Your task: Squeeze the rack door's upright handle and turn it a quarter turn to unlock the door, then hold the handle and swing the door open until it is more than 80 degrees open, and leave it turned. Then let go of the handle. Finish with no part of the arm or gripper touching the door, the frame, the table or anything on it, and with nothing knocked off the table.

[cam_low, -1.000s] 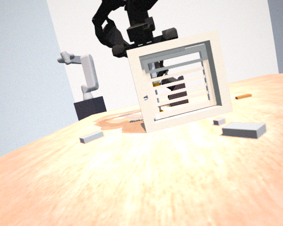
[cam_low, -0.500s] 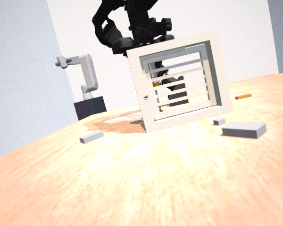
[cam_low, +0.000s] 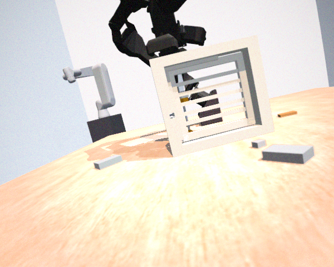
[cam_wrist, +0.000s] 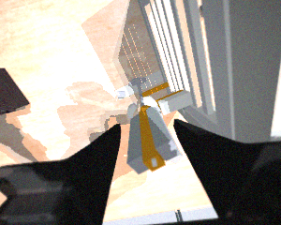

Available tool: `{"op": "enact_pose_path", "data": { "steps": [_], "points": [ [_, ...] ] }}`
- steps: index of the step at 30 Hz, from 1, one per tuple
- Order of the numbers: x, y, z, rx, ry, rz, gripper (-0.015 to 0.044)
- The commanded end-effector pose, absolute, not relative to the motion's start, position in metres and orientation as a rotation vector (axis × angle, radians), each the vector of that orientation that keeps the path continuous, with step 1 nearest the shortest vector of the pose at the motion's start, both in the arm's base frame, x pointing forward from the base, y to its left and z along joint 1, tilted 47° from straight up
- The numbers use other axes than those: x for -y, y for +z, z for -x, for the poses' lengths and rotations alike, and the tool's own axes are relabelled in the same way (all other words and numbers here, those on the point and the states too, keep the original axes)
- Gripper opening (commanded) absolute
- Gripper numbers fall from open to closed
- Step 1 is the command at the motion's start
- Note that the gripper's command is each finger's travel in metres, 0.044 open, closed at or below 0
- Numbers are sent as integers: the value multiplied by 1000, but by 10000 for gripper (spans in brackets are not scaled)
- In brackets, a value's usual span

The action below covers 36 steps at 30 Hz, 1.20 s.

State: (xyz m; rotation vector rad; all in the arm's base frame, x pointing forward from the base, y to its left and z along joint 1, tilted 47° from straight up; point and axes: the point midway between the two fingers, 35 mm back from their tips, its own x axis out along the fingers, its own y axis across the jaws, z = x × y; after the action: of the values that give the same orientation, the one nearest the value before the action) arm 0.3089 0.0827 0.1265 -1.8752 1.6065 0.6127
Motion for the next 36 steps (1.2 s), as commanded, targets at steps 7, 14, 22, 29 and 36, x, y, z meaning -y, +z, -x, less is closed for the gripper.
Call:
{"op": "enact_pose_path", "data": {
  "steps": [7, 14, 22, 29, 36],
  "points": [
    [-83, 126, -309, -1554, 1079, 2205, 285],
    [-83, 126, -309, -1547, 1112, 2226, 285],
    [-83, 126, -309, -1547, 1112, 2226, 94],
    [-83, 126, -309, -1547, 1112, 2226, 48],
    [-83, 126, -309, -1547, 1112, 2226, 12]
  ]
}}
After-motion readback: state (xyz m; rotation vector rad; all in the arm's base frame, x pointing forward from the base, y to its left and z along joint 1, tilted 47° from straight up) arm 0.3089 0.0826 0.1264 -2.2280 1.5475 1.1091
